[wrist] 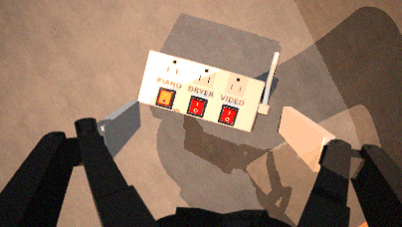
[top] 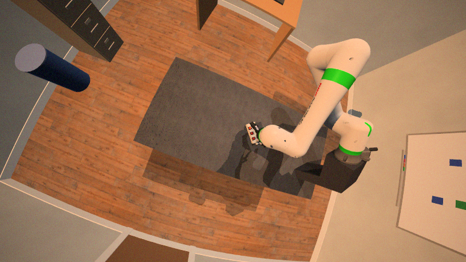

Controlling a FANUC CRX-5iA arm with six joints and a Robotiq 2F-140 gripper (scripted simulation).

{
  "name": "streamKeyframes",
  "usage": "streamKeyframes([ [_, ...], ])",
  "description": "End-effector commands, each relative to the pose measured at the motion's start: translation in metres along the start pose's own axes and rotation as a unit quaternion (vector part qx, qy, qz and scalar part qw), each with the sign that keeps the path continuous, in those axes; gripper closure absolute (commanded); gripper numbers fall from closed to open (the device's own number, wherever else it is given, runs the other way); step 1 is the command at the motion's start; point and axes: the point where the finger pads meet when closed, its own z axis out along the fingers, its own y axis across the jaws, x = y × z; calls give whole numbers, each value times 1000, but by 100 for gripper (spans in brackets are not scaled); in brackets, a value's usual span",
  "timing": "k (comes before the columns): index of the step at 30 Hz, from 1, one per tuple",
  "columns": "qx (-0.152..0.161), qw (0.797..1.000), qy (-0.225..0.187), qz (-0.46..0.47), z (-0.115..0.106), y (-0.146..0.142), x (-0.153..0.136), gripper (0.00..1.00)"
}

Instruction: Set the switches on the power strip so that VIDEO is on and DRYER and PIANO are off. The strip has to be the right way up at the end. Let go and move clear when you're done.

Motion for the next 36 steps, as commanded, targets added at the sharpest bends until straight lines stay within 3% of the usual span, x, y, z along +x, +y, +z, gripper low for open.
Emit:
streamKeyframes([
  [1,0,1000,-1,-2,0,0,0,0],
  [5,10,990,-44,-132,-16,-4,25,0],
  [9,10,990,-44,-132,-16,-4,25,0],
  [12,25,968,-76,-236,-28,0,45,0],
  [14,25,968,-76,-236,-28,0,45,0],
  [15,32,957,-87,-276,-33,3,53,0],
  [17,32,957,-87,-276,-33,3,53,0],
  [19,40,943,-98,-314,-38,7,61,0],
  [36,41,943,-98,-316,-38,8,61,0],
])
